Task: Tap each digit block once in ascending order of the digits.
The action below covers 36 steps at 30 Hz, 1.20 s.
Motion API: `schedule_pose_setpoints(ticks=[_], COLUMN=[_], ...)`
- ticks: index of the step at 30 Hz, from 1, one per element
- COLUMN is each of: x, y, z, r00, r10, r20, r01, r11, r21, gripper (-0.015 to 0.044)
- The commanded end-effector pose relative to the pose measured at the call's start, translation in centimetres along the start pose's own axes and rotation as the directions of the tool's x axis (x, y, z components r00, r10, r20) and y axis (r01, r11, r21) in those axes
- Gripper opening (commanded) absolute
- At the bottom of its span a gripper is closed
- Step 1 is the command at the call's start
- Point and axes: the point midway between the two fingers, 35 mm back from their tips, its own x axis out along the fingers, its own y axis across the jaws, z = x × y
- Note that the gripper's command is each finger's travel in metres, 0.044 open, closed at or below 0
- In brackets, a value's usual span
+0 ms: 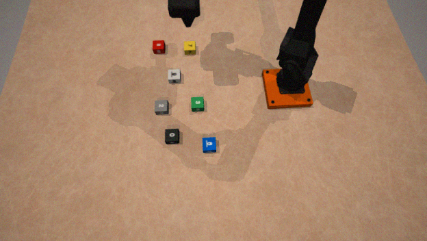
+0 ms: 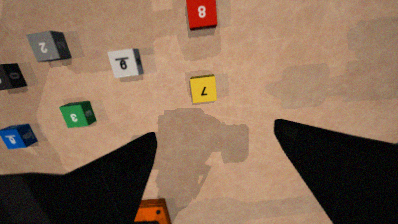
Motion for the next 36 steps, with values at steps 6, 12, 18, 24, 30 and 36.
schedule_pose_setpoints(ticks=[6,12,18,24,30,36], x=[-0.1,-0.1,-0.1,-0.1,-0.1,-0.1], y=[6.3,14.6,19.0,19.0,19.0,19.0], z=[1.3,0.9,-0.4,-0.4,-0.4,-0.4], r00=[1.0,1.0,1.0,1.0,1.0,1.0], r10=[0.002,0.011,0.015,0.015,0.015,0.015], r20=[-0.002,-0.002,-0.004,-0.004,-0.004,-0.004], r01=[-0.002,-0.011,-0.015,-0.015,-0.015,-0.015], r11=[1.0,1.0,1.0,1.0,1.0,1.0], r21=[-0.004,-0.004,-0.004,-0.004,-0.004,-0.004], gripper=[0.04,0.04,0.04,0.04,0.04,0.04])
